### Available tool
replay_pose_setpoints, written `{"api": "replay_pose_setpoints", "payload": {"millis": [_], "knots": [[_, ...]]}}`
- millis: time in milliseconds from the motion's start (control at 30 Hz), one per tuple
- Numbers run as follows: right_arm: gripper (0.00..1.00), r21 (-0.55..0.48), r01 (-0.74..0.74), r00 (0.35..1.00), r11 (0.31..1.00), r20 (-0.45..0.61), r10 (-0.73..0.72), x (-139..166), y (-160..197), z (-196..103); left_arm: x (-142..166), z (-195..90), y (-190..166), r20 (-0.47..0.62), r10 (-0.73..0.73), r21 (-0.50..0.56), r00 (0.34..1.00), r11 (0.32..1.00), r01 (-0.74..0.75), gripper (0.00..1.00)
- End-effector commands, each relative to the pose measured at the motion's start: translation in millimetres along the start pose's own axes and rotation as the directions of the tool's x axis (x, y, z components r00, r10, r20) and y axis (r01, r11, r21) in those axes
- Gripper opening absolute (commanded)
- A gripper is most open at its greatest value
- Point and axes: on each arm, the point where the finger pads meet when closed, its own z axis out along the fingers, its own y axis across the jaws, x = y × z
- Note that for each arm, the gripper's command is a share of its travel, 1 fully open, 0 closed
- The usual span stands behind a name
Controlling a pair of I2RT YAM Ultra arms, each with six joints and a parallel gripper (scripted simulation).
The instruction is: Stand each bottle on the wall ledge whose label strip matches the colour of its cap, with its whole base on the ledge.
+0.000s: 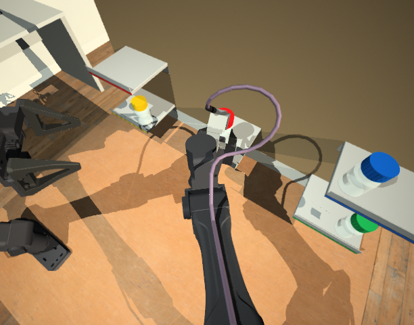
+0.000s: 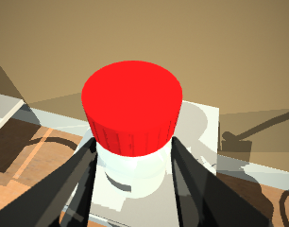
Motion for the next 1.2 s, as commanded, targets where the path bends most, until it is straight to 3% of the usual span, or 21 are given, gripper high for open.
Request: {"api": "replay_pose_setpoints", "payload": {"millis": [0,67,900,1167], "knots": [[0.49,-0.005,-0.035,0.993,0.999,0.113,0.036,-35.3,1.5,-7.7,-1.9,-10.4,5.0,0.012,-0.011,-0.013,1.000,1.000,0.011,1.00],[0.49,-0.003,-0.025,0.995,1.000,0.093,0.025,-21.2,2.1,-5.2,-1.9,-10.4,5.0,0.012,-0.011,-0.013,1.000,1.000,0.011,1.00],[0.49,-0.005,-0.030,0.994,1.000,0.106,0.031,-24.8,3.1,-4.2,-1.9,-10.4,5.0,0.012,-0.011,-0.013,1.000,1.000,0.011,1.00],[0.49,-0.001,-0.013,0.997,1.000,0.072,0.013,5.3,3.4,-0.9,-1.9,-10.4,5.0,0.012,-0.011,-0.013,1.000,1.000,0.011,1.00]]}}
